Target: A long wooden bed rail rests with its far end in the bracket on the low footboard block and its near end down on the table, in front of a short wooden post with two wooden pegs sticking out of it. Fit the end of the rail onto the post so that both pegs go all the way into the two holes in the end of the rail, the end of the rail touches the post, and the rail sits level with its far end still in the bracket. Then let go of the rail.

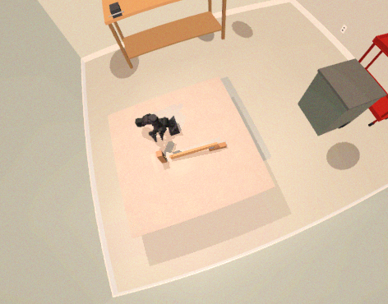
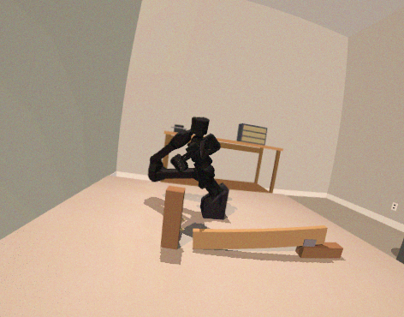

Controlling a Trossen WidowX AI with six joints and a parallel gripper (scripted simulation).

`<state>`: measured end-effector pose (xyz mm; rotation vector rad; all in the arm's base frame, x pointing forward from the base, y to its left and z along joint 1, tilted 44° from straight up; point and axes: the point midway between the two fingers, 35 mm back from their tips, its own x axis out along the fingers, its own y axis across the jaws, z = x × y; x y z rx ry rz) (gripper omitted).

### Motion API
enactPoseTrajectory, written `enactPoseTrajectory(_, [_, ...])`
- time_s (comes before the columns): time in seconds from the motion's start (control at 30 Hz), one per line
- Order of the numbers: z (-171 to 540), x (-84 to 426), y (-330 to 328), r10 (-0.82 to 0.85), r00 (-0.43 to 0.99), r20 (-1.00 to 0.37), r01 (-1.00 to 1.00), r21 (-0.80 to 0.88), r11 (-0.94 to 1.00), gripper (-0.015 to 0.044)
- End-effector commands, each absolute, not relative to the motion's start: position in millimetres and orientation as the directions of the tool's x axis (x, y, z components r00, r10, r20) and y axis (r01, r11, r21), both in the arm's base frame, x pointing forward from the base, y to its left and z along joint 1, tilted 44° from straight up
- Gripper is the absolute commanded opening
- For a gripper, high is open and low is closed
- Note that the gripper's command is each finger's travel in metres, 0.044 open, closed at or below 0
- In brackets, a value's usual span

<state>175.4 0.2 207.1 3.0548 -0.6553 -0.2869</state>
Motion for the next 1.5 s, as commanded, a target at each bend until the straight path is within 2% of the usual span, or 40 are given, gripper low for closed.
enactPoseTrajectory(0.0, [207.0, 175.9, 0.4, -0.41, 0.894, -0.181, -0.41, 0.04, -0.911, 0.0426])
enactPoseTrajectory(0.2, [199.3, 195.1, 3.5, -0.506, 0.809, -0.298, -0.536, -0.022, -0.844, 0.044])
enactPoseTrajectory(0.47, [173.9, 231.5, 2.2, -0.636, 0.607, -0.477, -0.756, -0.099, -0.647, 0.044])
enactPoseTrajectory(0.77, [114.7, 269.5, -15.5, -0.704, 0.28, -0.652, -0.957, -0.132, -0.258, 0.044])
enactPoseTrajectory(1.0, [61.7, 288.1, -36.7, -0.697, 0.002, -0.717, -0.992, -0.091, 0.091, 0.044])
enactPoseTrajectory(1.47, [48.4, 291.2, -46.4, -0.692, -0.024, -0.721, -0.988, -0.087, 0.125, 0.044])
